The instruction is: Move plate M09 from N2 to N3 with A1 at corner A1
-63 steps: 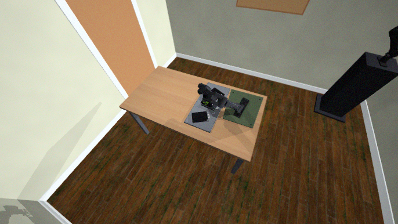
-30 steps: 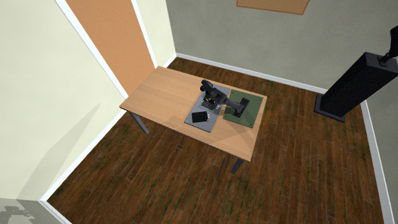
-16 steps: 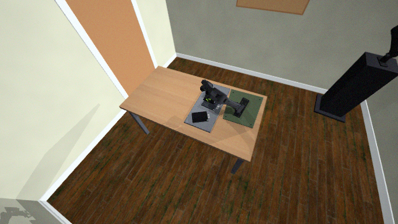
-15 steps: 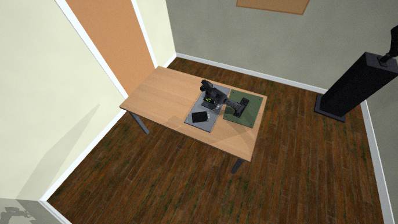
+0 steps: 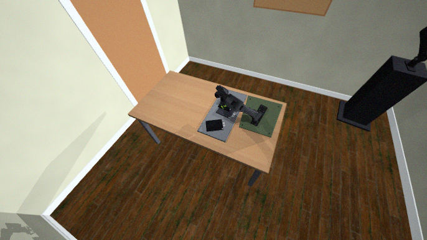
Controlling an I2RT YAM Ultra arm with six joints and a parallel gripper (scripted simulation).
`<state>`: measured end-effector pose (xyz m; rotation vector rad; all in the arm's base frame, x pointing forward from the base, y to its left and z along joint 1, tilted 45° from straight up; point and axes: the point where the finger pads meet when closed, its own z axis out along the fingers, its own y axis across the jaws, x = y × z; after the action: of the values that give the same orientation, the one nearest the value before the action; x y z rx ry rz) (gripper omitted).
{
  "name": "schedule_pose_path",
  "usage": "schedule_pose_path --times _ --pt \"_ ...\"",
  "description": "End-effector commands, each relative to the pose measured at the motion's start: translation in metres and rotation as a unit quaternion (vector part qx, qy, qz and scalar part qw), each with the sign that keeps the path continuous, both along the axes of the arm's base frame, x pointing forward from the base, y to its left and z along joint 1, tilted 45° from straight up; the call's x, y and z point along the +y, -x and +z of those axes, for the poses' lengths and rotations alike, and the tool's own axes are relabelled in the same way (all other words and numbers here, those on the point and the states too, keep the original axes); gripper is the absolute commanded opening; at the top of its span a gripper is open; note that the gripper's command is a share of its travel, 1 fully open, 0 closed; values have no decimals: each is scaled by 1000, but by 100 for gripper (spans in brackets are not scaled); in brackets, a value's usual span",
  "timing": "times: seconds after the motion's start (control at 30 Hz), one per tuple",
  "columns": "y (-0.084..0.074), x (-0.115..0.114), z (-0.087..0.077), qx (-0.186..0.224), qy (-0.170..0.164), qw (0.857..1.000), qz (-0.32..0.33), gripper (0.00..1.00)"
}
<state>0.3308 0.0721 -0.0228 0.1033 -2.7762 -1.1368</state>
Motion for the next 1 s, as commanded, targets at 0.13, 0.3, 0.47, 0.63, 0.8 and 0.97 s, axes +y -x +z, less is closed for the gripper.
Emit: schedule_pose_path --times 0.13,0.3,0.47,0.63,0.8,0.97 --pt "-4 -10 2 -5 1 1000 -13 0" --pt "-4 -10 2 -5 1 1000 -13 0" --pt "-4 -10 2 -5 1 1000 -13 0" --pt "-4 -10 2 -5 1 1000 -13 0" --pt "-4 -8 -1 -5 1 1000 -13 0" --pt "-3 -2 -7 -5 1 1000 -13 0"
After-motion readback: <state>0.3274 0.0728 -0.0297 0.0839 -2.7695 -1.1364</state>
